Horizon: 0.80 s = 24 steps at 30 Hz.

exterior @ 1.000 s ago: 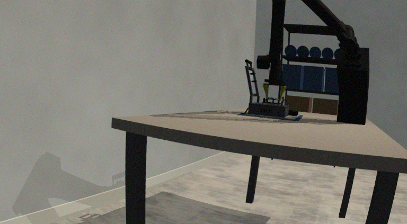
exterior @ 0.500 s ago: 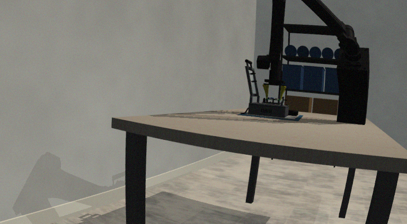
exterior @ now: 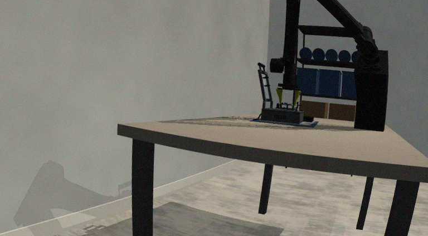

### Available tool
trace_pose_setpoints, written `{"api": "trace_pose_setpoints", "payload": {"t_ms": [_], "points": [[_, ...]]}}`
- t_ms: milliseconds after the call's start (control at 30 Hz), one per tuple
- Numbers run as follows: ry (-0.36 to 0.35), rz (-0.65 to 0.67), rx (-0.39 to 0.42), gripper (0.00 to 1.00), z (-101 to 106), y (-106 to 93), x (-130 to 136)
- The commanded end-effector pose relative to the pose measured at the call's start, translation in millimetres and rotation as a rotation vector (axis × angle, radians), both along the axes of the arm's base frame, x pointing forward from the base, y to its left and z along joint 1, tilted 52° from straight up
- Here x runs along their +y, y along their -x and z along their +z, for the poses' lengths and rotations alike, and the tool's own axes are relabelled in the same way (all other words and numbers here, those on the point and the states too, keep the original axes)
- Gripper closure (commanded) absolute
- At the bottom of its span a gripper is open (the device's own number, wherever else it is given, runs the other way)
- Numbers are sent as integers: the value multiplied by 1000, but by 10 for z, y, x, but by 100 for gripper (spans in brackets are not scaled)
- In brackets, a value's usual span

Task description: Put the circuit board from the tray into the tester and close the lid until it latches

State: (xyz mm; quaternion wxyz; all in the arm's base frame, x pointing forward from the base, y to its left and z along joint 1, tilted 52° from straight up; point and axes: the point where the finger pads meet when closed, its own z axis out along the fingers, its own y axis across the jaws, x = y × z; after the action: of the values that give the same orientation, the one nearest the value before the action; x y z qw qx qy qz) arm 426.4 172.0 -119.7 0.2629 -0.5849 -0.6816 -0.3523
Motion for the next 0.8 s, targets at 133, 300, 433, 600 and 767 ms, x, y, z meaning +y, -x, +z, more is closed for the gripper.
{"api": "trace_pose_setpoints", "payload": {"t_ms": [133, 300, 433, 600, 767], "points": [[-1, -16, -6, 28, -25, -55, -43], [-1, -14, -7, 28, -21, -45, -32], [-1, -12, -5, 28, -25, -34, -23], [-1, -10, -4, 28, -30, -21, -14], [-1, -8, -3, 28, -33, -15, -10]]}}
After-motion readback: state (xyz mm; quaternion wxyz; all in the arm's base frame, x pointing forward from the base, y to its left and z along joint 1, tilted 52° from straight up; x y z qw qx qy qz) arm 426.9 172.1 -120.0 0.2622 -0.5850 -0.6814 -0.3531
